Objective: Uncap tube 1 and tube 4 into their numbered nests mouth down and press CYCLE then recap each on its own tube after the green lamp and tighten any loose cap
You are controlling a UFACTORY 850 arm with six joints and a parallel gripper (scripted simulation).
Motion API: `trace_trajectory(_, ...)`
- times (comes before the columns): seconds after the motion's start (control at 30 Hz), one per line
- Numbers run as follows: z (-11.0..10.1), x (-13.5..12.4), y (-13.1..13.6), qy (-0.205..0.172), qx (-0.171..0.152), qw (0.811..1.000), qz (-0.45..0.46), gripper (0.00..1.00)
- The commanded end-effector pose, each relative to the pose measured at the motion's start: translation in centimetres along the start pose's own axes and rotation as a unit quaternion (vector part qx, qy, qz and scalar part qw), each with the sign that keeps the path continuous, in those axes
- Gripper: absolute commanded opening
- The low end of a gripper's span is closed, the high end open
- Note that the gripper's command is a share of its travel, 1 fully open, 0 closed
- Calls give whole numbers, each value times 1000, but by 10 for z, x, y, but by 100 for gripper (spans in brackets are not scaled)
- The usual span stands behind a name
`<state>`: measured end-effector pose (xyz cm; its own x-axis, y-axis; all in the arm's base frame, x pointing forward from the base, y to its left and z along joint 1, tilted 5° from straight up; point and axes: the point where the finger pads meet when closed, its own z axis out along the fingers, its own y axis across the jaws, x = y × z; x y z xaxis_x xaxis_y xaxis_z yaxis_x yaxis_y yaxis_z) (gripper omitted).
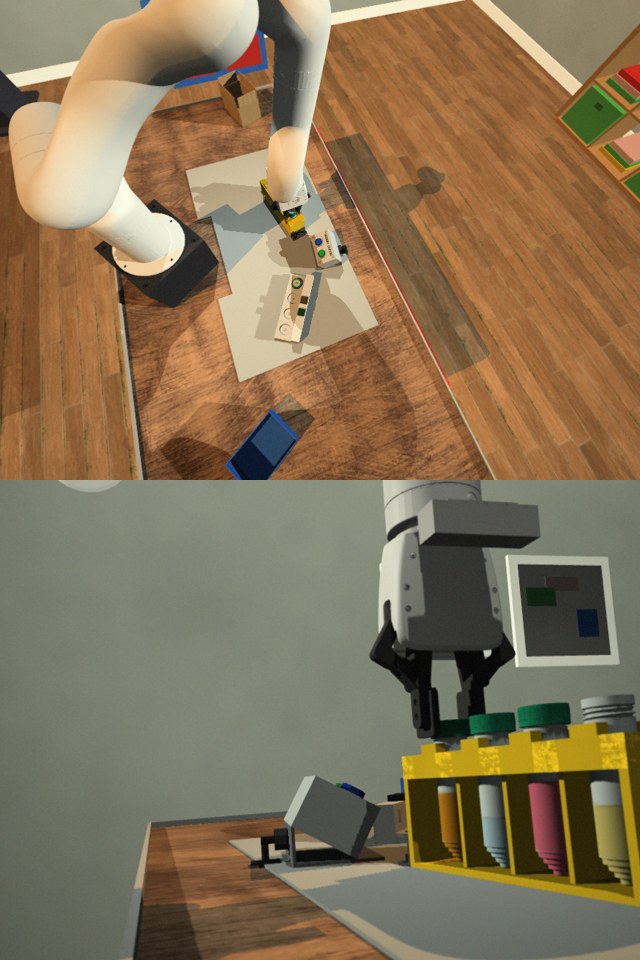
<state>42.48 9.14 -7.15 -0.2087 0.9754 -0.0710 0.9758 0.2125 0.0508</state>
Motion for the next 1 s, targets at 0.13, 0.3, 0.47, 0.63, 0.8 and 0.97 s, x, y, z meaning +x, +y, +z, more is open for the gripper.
trace_trajectory(0.13,-1,0,1,-1,4,973,-232,0)
trace_trajectory(0.3,-1,0,1,-1,4,951,-310,0)
trace_trajectory(0.47,-1,0,1,0,4,905,-425,0)
trace_trajectory(0.63,-1,0,1,0,4,889,-458,0)
trace_trajectory(0.8,-1,0,1,0,4,889,-458,0)
trace_trajectory(0.97,-1,0,1,0,4,889,-458,46)
